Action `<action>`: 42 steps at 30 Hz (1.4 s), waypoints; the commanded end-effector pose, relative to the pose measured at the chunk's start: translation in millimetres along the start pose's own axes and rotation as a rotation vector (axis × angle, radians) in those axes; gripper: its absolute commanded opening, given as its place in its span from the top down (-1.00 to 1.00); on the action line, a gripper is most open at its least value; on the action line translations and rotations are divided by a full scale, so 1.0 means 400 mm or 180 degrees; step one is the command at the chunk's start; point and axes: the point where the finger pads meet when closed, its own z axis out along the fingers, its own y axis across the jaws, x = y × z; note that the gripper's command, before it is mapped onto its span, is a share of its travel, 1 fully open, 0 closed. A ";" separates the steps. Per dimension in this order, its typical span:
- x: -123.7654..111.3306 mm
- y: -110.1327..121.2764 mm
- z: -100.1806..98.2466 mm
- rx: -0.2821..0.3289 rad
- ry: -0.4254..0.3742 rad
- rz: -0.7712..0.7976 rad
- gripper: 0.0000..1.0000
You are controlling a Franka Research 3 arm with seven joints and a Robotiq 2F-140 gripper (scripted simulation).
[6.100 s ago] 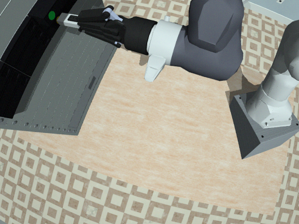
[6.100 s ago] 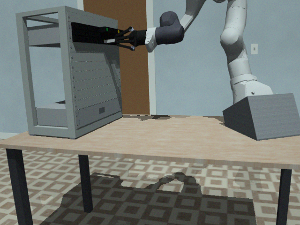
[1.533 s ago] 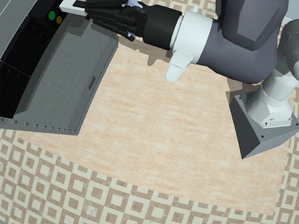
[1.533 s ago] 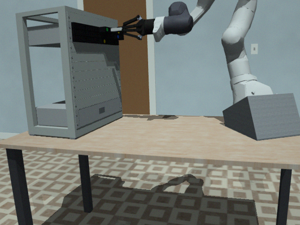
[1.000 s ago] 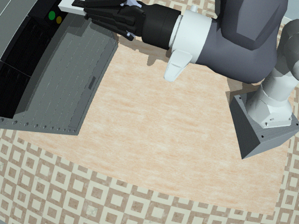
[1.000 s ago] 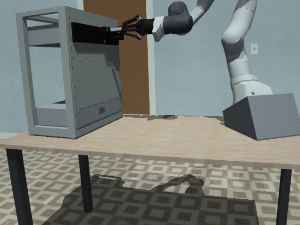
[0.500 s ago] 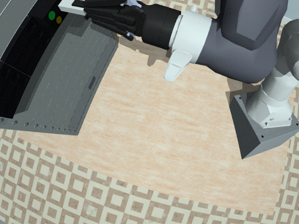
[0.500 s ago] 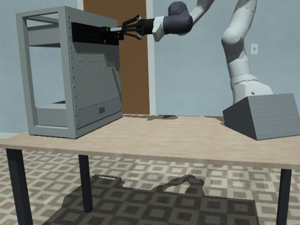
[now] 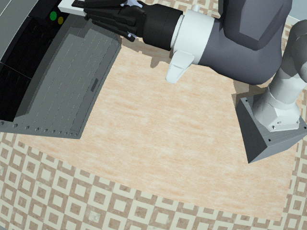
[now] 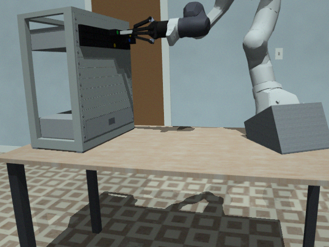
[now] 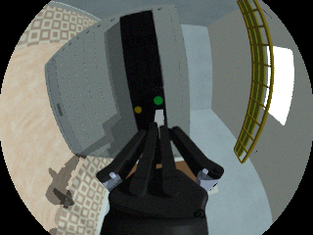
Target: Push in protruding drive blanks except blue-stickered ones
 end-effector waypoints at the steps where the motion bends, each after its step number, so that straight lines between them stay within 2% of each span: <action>1: -0.002 -0.001 0.013 -0.0003 0.0001 -0.0022 1.00; 13: -0.002 -0.001 0.015 -0.0003 0.0001 -0.0022 1.00; 20: -0.005 0.002 0.038 -0.0003 0.0001 -0.0022 1.00; 32: -0.005 0.002 0.040 -0.0003 0.0001 -0.0022 1.00; 42: -0.009 0.005 0.064 -0.0003 0.0001 -0.0022 1.00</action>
